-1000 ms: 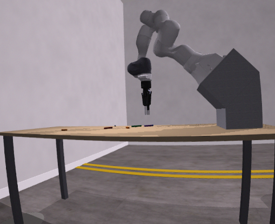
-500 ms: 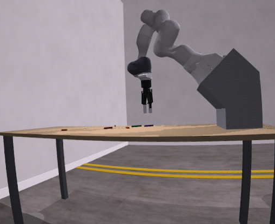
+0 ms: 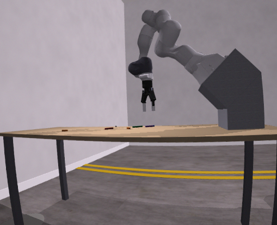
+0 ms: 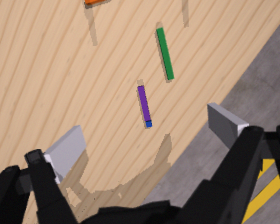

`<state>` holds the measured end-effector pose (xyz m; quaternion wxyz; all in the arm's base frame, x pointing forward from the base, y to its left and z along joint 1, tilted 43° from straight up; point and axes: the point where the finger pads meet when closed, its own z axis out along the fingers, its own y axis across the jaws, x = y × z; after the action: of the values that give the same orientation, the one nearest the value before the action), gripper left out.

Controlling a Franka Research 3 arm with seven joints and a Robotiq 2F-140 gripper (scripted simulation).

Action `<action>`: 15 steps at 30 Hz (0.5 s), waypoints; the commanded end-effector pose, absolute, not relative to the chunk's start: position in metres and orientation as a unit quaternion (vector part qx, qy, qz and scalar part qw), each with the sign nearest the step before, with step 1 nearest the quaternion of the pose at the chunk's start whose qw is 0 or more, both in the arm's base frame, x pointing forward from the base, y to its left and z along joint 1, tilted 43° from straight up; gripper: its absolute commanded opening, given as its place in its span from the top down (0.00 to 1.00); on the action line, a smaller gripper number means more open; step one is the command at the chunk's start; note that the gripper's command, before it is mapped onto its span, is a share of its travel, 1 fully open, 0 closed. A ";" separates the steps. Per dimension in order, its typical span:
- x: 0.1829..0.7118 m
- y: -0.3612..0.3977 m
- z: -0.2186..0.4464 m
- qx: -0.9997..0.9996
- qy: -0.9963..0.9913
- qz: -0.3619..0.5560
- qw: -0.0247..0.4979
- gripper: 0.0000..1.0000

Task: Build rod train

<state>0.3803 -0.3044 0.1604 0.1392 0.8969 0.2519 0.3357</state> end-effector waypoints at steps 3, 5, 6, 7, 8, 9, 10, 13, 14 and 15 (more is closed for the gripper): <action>0.380 -0.304 0.161 0.896 0.255 0.335 0.140 0.00; 0.379 -0.304 0.162 0.896 0.255 0.335 0.140 0.00; 0.378 -0.304 0.163 0.896 0.255 0.335 0.140 0.00; 0.377 -0.304 0.164 0.896 0.255 0.335 0.140 0.00; 0.375 -0.304 0.166 0.896 0.255 0.335 0.140 0.00; 0.374 -0.303 0.167 0.896 0.255 0.335 0.140 0.00; 0.372 -0.303 0.169 0.896 0.255 0.335 0.140 0.00; 0.365 -0.302 0.177 0.896 0.255 0.335 0.140 0.00; 0.362 -0.302 0.180 0.896 0.255 0.335 0.140 0.00; 0.359 -0.302 0.183 0.896 0.255 0.335 0.140 0.00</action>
<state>0.3708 -0.3042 0.1790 0.1426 0.8946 0.2488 0.3428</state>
